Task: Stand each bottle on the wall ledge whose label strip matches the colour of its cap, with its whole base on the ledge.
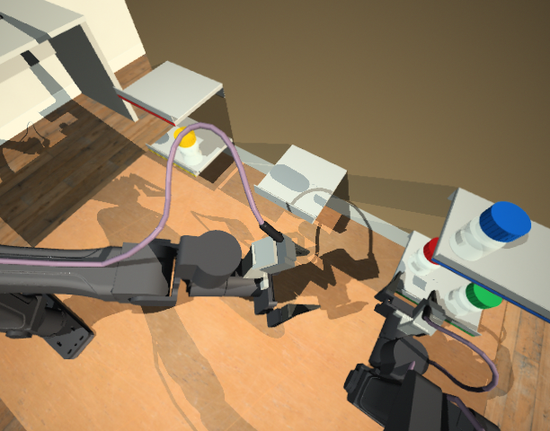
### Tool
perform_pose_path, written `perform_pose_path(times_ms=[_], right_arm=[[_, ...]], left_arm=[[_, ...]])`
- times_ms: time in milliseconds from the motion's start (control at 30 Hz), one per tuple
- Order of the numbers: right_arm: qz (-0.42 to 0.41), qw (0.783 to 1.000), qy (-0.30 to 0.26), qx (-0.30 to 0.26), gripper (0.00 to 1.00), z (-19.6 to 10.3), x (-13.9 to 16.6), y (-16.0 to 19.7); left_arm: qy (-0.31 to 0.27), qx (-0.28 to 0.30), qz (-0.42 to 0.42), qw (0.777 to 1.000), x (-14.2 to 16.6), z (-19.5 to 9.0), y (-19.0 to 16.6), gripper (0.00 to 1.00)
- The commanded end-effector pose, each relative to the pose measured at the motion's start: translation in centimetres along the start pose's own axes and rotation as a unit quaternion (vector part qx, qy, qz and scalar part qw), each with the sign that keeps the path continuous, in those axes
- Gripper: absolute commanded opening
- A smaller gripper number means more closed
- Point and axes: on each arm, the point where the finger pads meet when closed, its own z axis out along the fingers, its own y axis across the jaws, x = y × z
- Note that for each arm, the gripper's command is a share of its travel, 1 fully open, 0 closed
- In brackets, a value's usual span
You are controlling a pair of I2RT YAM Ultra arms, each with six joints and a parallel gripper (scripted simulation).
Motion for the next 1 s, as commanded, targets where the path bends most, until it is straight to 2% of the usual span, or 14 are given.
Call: perform_pose_path(times_ms=[0, 300, 967], right_arm=[[0.000, 0.999, -0.034, 0.000, 0.81, 1.0, -1.4, -0.3], [0.003, 0.999, -0.036, -0.001, 0.81, 1.1, -1.6, -0.3], [0.003, 0.998, -0.064, 0.000, 0.81, 3.7, -2.5, -0.3]], left_arm=[[-0.033, -0.001, -0.003, 0.999, -3.0, -0.4, 0.0, 1.00], [-0.037, -0.003, -0.004, 0.999, -3.5, -0.7, 0.3, 1.00], [-0.037, -0.003, -0.004, 0.999, -3.5, -0.7, 0.3, 1.00]])
